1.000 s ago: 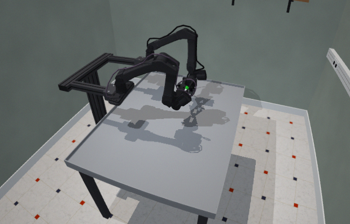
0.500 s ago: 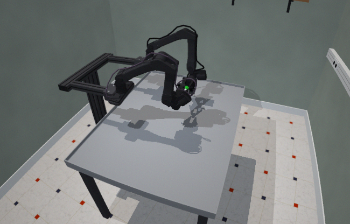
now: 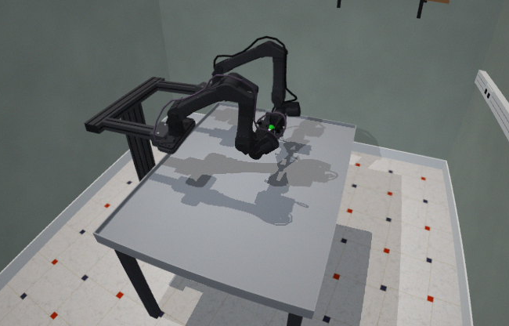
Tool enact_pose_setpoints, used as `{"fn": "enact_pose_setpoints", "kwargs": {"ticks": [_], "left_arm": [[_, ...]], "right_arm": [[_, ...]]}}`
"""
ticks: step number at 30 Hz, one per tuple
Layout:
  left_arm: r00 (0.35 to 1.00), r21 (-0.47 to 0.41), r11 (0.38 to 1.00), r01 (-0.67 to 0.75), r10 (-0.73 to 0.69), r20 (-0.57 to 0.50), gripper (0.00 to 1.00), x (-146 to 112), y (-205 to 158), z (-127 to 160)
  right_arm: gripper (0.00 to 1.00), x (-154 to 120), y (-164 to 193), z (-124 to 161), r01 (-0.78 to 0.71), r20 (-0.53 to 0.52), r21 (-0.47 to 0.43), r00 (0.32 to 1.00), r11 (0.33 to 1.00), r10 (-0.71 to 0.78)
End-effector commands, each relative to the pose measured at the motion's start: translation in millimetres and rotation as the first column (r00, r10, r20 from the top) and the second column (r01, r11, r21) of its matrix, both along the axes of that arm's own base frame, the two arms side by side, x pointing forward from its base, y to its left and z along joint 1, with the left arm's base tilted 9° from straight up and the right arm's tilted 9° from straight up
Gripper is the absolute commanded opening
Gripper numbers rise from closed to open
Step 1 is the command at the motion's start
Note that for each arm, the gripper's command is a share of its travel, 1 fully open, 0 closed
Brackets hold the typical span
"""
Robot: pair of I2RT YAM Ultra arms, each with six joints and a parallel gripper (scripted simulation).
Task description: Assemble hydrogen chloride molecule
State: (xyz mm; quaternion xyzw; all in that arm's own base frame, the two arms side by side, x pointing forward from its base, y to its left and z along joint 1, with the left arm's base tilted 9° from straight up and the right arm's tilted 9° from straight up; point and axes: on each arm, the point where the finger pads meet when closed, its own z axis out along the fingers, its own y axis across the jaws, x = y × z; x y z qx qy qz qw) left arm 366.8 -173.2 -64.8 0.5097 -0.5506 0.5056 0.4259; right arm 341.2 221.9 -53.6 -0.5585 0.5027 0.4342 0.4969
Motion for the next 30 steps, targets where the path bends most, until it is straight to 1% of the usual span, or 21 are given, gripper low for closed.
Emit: {"fn": "enact_pose_setpoints", "kwargs": {"ticks": [1,6,9,11,19,20,21,23,26,27,30], "left_arm": [[0.999,-0.019,1.0,0.012,-0.012,0.034,0.0,7,-2,13],[0.999,-0.019,1.0,0.012,-0.012,0.034,0.0,7,-2,13],[0.999,-0.019,1.0,0.012,-0.012,0.034,0.0,7,-2,13],[0.999,-0.019,1.0,0.012,-0.012,0.034,0.0,7,-2,13],[0.999,-0.019,1.0,0.012,-0.012,0.034,0.0,7,-2,13],[0.999,-0.019,1.0,0.012,-0.012,0.034,0.0,7,-2,13],[0.999,-0.019,1.0,0.012,-0.012,0.034,0.0,7,-2,13],[0.999,-0.019,1.0,0.012,-0.012,0.034,0.0,7,-2,13],[0.999,-0.019,1.0,0.012,-0.012,0.034,0.0,7,-2,13],[0.999,-0.019,1.0,0.012,-0.012,0.034,0.0,7,-2,13],[0.999,-0.019,1.0,0.012,-0.012,0.034,0.0,7,-2,13]], "right_arm": [[0.36,-13,-8,14,-0.031,-0.021,0.007,0.999,1.0,0.031],[0.36,-3,-13,28,-0.029,0.015,0.008,0.999,1.0,0.029],[0.36,-3,-14,28,-0.03,0.012,0.007,0.999,1.0,0.03],[0.36,-1,-18,34,-0.03,0.023,0.007,0.999,1.0,0.03],[0.36,-7,-26,44,-0.033,0.023,0.002,0.999,0.999,0.033],[0.36,-7,-25,44,-0.038,0.024,0.002,0.999,0.999,0.038],[0.36,-2,-22,45,-0.038,0.04,0.003,0.998,0.999,0.037],[0.36,-4,-18,45,-0.048,0.042,0.003,0.998,0.999,0.048],[0.36,-6,-20,42,-0.042,0.029,0.003,0.999,0.999,0.042],[0.36,-2,-22,45,-0.036,0.041,0.003,0.998,0.999,0.036],[0.36,-4,-21,38,-0.037,0.024,0.003,0.999,0.999,0.037]]}}
